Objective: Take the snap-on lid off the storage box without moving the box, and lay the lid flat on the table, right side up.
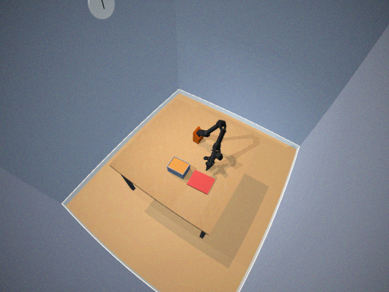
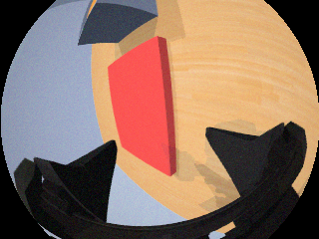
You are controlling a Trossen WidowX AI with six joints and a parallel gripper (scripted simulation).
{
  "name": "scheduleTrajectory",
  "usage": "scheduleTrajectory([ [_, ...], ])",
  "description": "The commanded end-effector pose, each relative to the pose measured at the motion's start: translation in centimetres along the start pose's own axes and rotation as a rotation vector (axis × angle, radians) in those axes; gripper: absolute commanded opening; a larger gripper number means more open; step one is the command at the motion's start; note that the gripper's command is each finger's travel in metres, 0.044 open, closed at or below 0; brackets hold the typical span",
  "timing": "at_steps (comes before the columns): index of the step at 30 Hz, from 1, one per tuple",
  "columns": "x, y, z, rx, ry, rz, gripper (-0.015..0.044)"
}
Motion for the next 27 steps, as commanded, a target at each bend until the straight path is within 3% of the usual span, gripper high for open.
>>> scheduleTrajectory([
  [1, 0.0, -0.5, -0.8, -0.004, -0.002, 0.007, 0.0440],
  [27, -0.2, 0.7, -4.4, -0.004, -0.002, 0.007, 0.0440],
])
Point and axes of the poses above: the point midway between the two fingers, 35 mm back from their tips, its own z axis out along the fingers, its own y axis across the jaws, x = y × z, the point moved 3 cm from there along -z, back along the fingers, and after that the axes turned 15 degrees about -z, right-handed, at the moved point
